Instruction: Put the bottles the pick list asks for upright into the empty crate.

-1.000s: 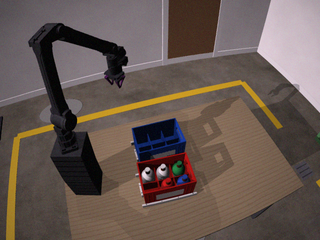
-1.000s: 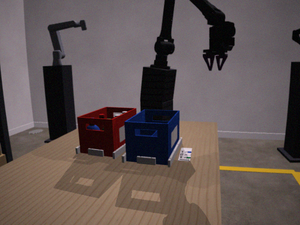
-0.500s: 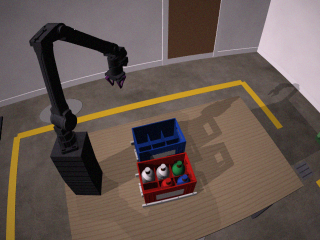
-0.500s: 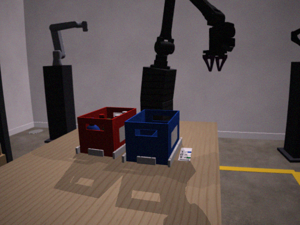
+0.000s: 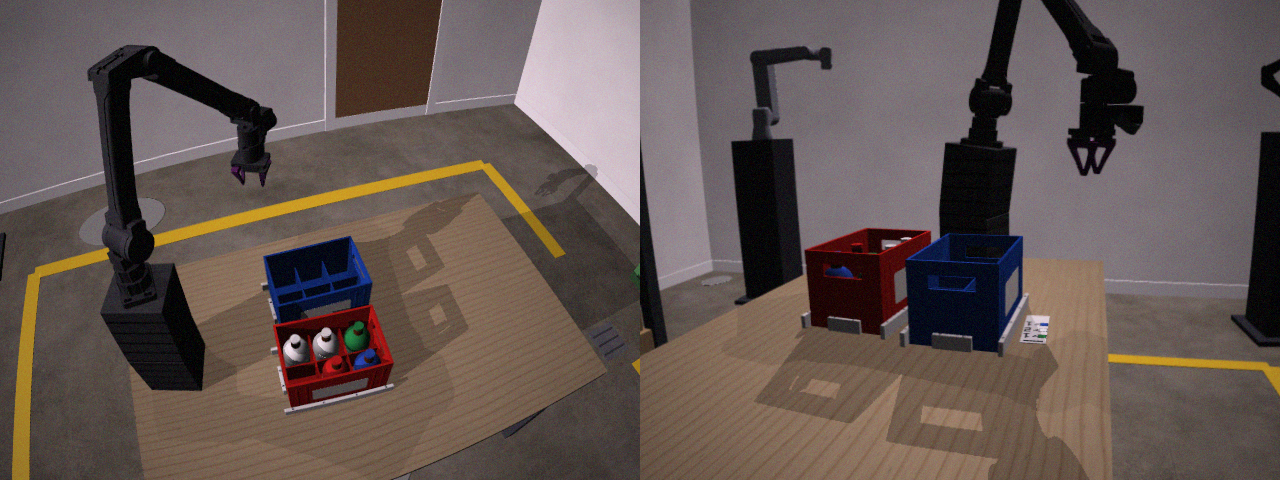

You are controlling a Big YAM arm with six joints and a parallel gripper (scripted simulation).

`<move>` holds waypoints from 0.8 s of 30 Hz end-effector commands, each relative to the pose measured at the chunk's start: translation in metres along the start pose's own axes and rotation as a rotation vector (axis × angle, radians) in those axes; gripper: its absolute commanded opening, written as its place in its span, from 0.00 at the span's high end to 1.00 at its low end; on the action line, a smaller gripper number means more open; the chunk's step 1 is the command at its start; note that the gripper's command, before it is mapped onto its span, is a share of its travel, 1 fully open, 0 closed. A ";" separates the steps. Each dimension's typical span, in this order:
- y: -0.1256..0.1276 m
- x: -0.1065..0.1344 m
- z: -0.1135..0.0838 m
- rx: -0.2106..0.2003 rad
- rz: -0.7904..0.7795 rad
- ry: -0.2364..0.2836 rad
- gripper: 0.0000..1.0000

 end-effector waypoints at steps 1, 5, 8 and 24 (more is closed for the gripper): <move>-0.026 -0.031 -0.004 0.021 -0.149 -0.057 0.39; -0.042 -0.036 0.008 0.025 -0.255 -0.052 0.39; -0.053 -0.040 0.018 0.027 -0.332 -0.049 0.39; -0.107 -0.057 0.061 0.044 -0.528 -0.071 0.39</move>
Point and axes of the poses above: the point where the finger pads meet when closed, its own z axis out along the fingers, its own y axis across the jaws, x = y × z, the point moved 1 cm from there along -z, back along the fingers
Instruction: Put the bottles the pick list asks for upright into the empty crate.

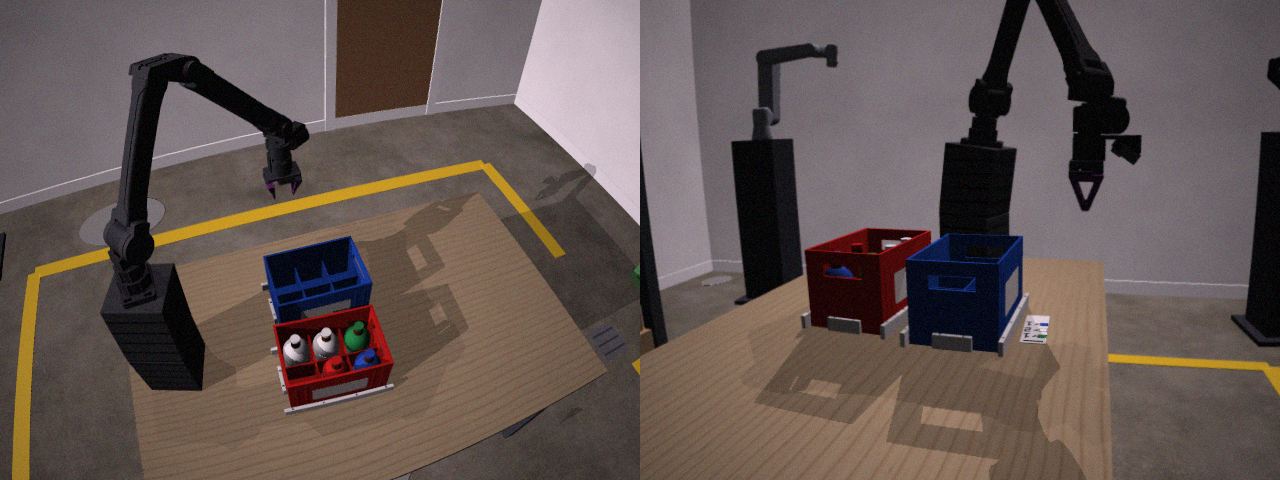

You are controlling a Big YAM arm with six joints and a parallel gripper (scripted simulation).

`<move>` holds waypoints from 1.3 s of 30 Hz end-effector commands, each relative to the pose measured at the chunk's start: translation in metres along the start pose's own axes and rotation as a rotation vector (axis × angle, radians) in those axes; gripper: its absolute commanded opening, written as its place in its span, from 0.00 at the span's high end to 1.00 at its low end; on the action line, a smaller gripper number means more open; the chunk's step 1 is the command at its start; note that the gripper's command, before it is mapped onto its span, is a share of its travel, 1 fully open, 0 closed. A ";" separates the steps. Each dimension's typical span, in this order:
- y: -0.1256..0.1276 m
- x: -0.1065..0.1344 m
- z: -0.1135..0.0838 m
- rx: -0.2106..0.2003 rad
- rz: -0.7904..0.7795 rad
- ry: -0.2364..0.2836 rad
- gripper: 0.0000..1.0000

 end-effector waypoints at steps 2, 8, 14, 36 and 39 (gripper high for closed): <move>-0.041 -0.004 0.007 0.039 -0.035 -0.031 0.39; -0.043 -0.021 -0.013 0.061 -0.063 -0.048 0.39; -0.035 -0.006 0.005 0.029 -0.036 -0.022 0.39; -0.035 -0.006 0.006 0.029 -0.036 -0.022 0.39; -0.035 -0.006 0.006 0.029 -0.036 -0.022 0.39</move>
Point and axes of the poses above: the point where the finger pads meet when closed, its own z axis out along the fingers, its own y axis across the jaws, x = y × z, the point moved 1 cm from there along -z, back along the fingers
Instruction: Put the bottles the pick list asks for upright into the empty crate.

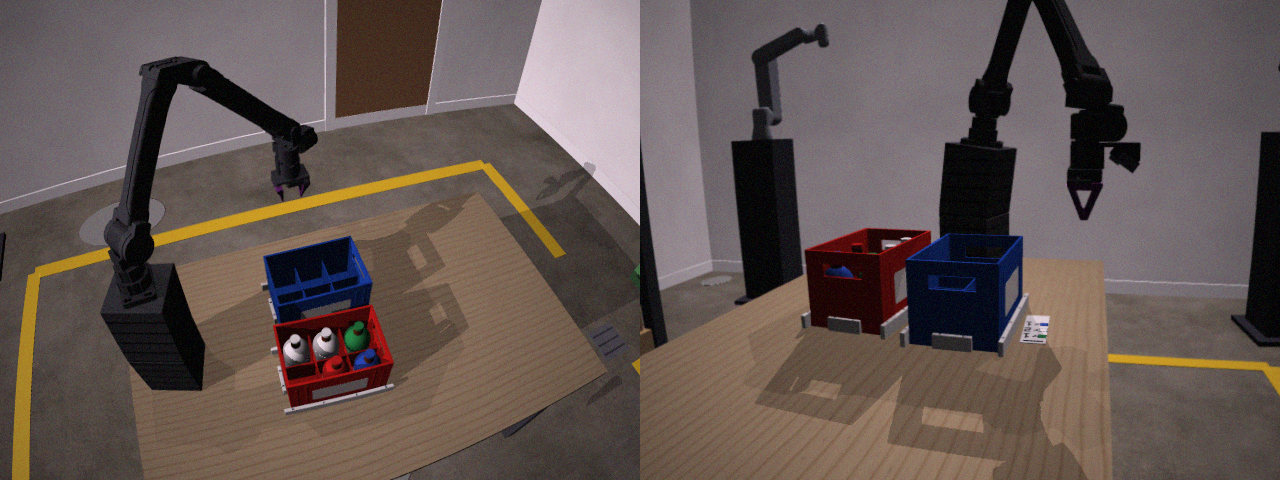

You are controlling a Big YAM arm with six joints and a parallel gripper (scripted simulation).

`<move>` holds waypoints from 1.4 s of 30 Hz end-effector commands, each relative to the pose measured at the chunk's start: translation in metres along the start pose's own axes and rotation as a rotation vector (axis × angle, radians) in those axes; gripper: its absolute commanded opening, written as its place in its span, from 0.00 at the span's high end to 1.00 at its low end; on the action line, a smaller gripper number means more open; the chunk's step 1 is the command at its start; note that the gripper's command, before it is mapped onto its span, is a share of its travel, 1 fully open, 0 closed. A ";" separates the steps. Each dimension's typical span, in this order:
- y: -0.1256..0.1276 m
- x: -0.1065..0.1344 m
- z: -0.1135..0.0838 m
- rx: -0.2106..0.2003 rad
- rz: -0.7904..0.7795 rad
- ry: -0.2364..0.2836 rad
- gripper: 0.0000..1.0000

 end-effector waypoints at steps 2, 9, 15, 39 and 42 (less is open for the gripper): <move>-0.011 -0.008 -0.009 0.024 -0.007 -0.017 0.39; -0.011 -0.008 -0.009 0.024 -0.007 -0.017 0.39; -0.011 -0.008 -0.008 0.024 -0.007 -0.017 0.39; -0.012 0.064 -0.024 0.031 0.445 -0.027 0.39; -0.012 0.079 -0.027 0.027 0.531 -0.025 0.39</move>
Point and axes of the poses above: the point where the finger pads meet when closed, its own z axis out along the fingers, its own y axis across the jaws, x = y × z, the point moved 1 cm from there along -z, back along the fingers
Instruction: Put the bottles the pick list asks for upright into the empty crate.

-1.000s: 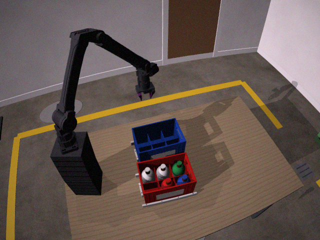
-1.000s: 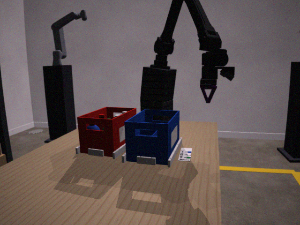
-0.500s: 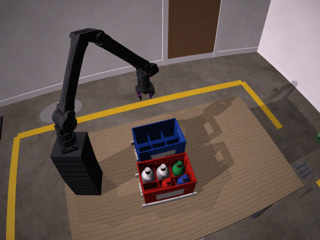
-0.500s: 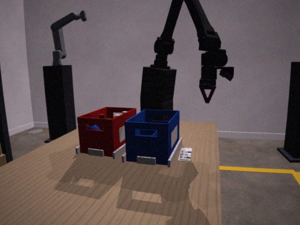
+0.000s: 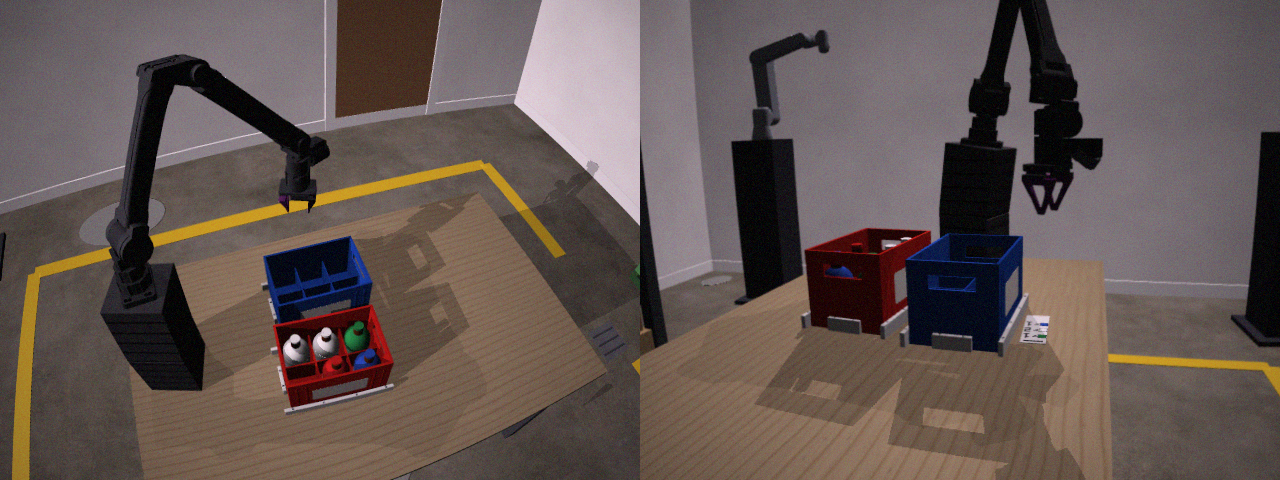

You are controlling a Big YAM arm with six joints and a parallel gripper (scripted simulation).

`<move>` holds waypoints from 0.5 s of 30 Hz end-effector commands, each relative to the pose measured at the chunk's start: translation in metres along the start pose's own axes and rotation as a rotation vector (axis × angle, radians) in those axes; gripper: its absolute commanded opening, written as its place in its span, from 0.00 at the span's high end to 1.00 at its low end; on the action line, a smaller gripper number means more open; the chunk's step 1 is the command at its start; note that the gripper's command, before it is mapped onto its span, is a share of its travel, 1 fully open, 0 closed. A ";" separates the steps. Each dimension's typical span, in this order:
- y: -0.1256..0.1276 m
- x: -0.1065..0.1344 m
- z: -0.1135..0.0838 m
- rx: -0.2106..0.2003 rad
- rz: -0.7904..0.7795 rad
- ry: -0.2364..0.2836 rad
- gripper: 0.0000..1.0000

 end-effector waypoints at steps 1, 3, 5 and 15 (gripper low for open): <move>-0.017 0.006 -0.019 0.032 0.151 -0.040 0.39; -0.021 0.015 -0.020 0.030 0.206 -0.038 0.39; -0.025 0.025 -0.022 0.027 0.261 -0.037 0.39; -0.041 0.061 -0.028 0.025 0.531 -0.039 0.39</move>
Point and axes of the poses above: the point where the finger pads meet when closed, its own z axis out along the fingers, its own y axis across the jaws, x = y × z, the point moved 1 cm from there along -z, back along the fingers
